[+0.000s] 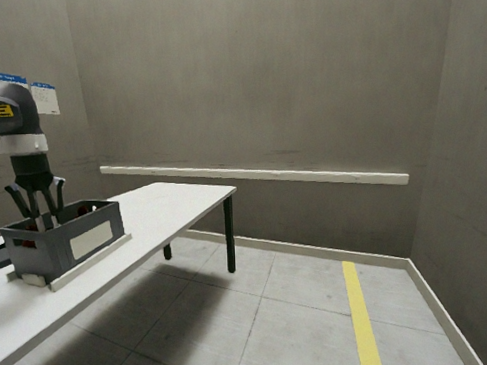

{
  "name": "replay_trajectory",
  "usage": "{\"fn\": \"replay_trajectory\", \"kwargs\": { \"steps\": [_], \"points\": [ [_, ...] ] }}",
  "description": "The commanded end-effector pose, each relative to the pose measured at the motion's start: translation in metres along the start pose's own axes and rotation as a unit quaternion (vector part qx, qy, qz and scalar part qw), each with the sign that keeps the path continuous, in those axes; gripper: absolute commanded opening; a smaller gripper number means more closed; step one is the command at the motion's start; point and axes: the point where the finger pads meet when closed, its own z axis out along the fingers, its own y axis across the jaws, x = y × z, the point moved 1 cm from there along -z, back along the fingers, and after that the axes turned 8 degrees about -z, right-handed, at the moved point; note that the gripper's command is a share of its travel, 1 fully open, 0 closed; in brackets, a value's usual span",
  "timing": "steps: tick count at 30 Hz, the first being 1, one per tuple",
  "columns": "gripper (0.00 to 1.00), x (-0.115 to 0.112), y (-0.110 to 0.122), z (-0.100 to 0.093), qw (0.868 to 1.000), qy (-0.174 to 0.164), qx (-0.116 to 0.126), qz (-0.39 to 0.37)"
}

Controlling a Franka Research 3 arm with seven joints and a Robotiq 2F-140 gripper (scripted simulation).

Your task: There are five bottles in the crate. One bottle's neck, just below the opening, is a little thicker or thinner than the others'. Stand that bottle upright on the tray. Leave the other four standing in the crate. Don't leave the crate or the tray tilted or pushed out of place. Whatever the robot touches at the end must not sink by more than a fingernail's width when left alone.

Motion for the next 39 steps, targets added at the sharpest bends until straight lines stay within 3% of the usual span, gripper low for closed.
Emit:
{"fn": "replay_trajectory", "kwargs": {
  "steps": [1, 26, 27, 39],
  "points": [
    [0.10, -0.0004, 0.0001, 0.0010, 1.000, -0.002, 0.000, 0.001],
    [0.10, -0.0004, 0.0001, 0.0010, 1.000, -0.002, 0.000, 0.001],
    [0.44, -0.0004, 0.0001, 0.0010, 1.000, -0.002, 0.000, 0.001],
    [0.44, -0.0004, 0.0001, 0.0010, 1.000, -0.002, 0.000, 0.001]
  ]
}}
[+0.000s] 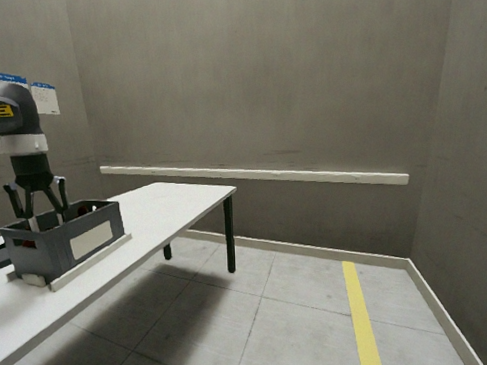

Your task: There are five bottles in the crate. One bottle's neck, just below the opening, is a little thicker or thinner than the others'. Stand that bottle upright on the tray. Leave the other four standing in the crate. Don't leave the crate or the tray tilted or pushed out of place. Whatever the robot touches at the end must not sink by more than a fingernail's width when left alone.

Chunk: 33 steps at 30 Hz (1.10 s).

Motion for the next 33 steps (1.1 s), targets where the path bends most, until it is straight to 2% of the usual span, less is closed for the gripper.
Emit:
{"fn": "replay_trajectory", "kwargs": {
  "steps": [1, 25, 33],
  "points": [
    [0.44, -0.0004, 0.0001, 0.0009, 1.000, -0.002, 0.000, 0.001],
    [0.44, -0.0004, 0.0001, 0.0005, 1.000, -0.002, 0.000, 0.001],
    [0.44, -0.0003, 0.0001, -0.0085, 1.000, -0.002, 0.000, 0.001]
  ]
}}
